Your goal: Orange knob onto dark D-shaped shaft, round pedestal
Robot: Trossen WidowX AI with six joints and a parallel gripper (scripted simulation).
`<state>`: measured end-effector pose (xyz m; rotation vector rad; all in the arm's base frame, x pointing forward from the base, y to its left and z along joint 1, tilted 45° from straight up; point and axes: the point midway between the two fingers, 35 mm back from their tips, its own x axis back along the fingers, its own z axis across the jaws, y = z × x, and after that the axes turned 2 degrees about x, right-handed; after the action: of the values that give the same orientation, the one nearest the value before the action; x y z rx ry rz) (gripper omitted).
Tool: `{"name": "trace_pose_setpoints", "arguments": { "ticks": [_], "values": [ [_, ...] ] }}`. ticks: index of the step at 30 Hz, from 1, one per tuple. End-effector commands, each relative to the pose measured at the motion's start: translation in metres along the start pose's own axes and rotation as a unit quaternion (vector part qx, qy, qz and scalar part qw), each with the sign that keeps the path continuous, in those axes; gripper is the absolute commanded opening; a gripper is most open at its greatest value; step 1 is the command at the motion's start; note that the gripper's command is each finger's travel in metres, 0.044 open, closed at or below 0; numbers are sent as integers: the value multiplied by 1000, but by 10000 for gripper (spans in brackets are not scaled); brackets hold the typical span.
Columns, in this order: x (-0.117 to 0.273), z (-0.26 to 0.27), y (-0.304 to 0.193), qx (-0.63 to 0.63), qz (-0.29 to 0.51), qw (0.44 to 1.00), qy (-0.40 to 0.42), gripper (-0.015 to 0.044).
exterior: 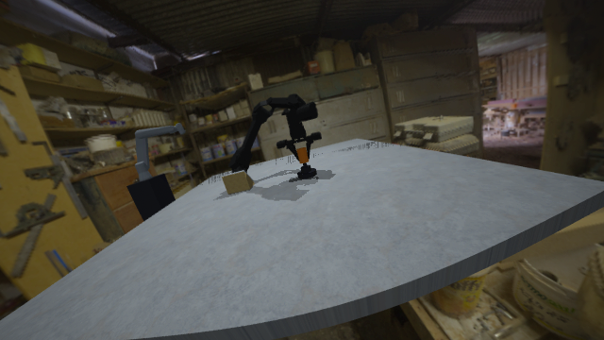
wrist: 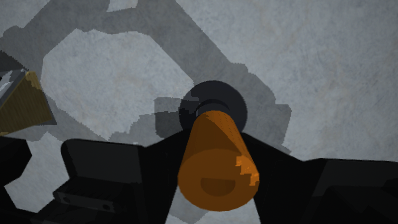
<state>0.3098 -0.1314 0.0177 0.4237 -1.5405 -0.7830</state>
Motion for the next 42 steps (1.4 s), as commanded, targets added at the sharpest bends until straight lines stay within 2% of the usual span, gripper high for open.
{"name": "trace_pose_setpoints", "arguments": {
  "ticks": [1, 4, 42],
  "values": [
    [2, -2, 0, 50, 1, 999, -2, 0],
    [1, -2, 0, 92, 1, 996, -2, 0],
    [2, -1, 1, 119, 1, 993, -2, 0]
  ]
}}
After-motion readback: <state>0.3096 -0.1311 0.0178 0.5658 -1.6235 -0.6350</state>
